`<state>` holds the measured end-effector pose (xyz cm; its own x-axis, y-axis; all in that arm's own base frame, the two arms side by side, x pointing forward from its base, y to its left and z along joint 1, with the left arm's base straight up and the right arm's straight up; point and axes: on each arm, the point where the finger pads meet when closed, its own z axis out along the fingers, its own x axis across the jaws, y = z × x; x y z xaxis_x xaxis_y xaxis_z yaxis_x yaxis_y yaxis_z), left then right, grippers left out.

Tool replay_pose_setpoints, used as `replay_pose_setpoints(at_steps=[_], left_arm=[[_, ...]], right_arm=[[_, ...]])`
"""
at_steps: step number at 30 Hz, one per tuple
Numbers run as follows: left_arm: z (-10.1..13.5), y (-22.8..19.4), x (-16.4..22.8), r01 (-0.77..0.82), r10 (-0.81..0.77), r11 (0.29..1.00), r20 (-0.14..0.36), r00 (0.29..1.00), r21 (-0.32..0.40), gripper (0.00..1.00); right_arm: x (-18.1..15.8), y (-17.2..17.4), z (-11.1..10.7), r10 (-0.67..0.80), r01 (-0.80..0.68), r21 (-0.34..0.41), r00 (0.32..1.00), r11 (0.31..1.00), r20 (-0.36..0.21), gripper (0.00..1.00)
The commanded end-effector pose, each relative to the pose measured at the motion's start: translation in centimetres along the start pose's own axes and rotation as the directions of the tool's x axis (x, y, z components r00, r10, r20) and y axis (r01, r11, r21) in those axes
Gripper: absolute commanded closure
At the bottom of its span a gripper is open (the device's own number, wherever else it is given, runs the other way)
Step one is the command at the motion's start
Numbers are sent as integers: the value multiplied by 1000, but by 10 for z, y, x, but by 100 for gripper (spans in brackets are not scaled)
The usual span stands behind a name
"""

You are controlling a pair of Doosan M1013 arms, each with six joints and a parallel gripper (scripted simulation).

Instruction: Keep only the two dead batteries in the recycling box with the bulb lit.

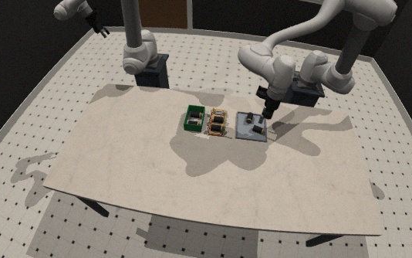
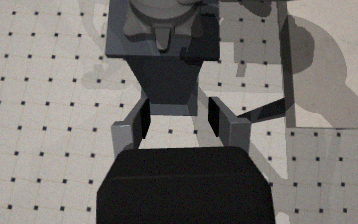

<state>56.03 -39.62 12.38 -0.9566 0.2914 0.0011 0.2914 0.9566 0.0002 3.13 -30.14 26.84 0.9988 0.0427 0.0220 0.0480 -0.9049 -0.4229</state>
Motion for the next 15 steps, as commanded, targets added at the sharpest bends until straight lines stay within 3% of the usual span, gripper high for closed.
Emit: replay_pose_setpoints(at_steps=[1,15], left_arm=[[38,-1,-1,0,0,1000,2,1000,1,10],[42,-1,-1,0,0,1000,2,1000,1,10]], right_arm=[[0,0,-1,0,0,-1,1000,1000,-1,0],[0,0,-1,0,0,-1,1000,1000,-1,0]])
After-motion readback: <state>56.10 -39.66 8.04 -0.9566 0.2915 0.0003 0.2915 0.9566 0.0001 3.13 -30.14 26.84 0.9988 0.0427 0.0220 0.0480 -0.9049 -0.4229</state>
